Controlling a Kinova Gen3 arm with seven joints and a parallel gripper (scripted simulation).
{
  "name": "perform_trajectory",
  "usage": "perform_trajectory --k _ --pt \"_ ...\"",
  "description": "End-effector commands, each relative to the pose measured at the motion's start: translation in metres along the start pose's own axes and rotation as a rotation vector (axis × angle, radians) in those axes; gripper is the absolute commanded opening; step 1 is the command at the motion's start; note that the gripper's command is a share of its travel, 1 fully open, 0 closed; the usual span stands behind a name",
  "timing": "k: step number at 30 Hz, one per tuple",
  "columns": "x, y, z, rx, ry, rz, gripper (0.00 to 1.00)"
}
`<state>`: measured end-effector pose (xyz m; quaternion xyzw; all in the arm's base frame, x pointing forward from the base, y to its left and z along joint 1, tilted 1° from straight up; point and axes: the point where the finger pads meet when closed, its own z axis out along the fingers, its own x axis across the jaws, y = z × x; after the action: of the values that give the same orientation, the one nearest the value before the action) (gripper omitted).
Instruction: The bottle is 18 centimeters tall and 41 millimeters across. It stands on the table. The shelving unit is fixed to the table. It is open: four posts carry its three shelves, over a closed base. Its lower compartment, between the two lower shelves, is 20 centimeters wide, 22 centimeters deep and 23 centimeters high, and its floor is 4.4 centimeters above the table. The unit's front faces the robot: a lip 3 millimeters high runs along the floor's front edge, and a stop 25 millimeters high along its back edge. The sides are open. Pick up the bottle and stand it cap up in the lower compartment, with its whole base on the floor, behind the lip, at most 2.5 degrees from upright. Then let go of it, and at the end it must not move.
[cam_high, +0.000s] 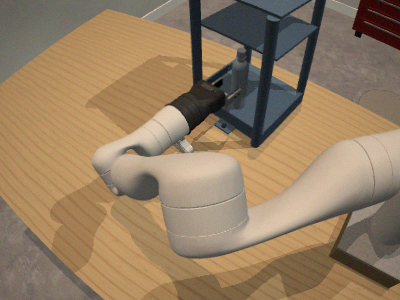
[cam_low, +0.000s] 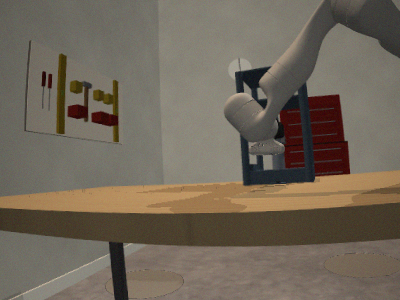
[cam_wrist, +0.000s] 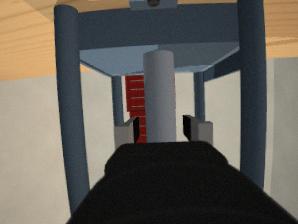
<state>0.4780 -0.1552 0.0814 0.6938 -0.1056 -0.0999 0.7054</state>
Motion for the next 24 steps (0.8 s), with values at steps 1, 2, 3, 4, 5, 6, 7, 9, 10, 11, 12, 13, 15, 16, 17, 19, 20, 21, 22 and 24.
perform_trajectory --k 1,2,3,4,5,6,7,9,10,11,12,13,15,16,17,19,20,21,22,24 --pt "0.0007 0.0008 -0.0016 0.001 0.001 0.002 1.00" --pt "0.0007 0.0008 -0.0020 0.001 0.001 0.002 1.00" --pt "0.0007 0.0008 -0.0024 0.001 0.001 0.002 1.00" --pt "0.0007 0.0008 -0.0027 0.001 0.001 0.002 1.00" --pt "0.0007 0.0008 -0.0030 0.001 0.001 0.002 1.00" --pt "0.0007 0.0008 -0.0032 0.001 0.001 0.002 1.00" --pt "0.0007 0.0008 -0.0035 0.001 0.001 0.002 1.00" --pt "0.0007 0.0008 -0.0039 0.001 0.001 0.002 1.00" --pt "0.0007 0.0008 -0.0039 0.001 0.001 0.002 1.00" --pt "0.0007 0.0008 -0.0039 0.001 0.001 0.002 1.00" --pt "0.0007 0.0008 -0.0041 0.001 0.001 0.002 1.00" --pt "0.0007 0.0008 -0.0042 0.001 0.001 0.002 1.00" --pt "0.0007 0.0008 -0.0044 0.001 0.001 0.002 1.00" --pt "0.0007 0.0008 -0.0045 0.001 0.001 0.002 1.00" --pt "0.0007 0.0008 -0.0046 0.001 0.001 0.002 1.00" --pt "0.0007 0.0008 -0.0047 0.001 0.001 0.002 1.00" --pt "0.0007 0.0008 -0.0047 0.001 0.001 0.002 1.00" --pt "0.0007 0.0008 -0.0047 0.001 0.001 0.002 1.00" --pt "0.0007 0.0008 -0.0047 0.001 0.001 0.002 1.00" --pt "0.0007 0.0008 -0.0047 0.001 0.001 0.002 1.00"
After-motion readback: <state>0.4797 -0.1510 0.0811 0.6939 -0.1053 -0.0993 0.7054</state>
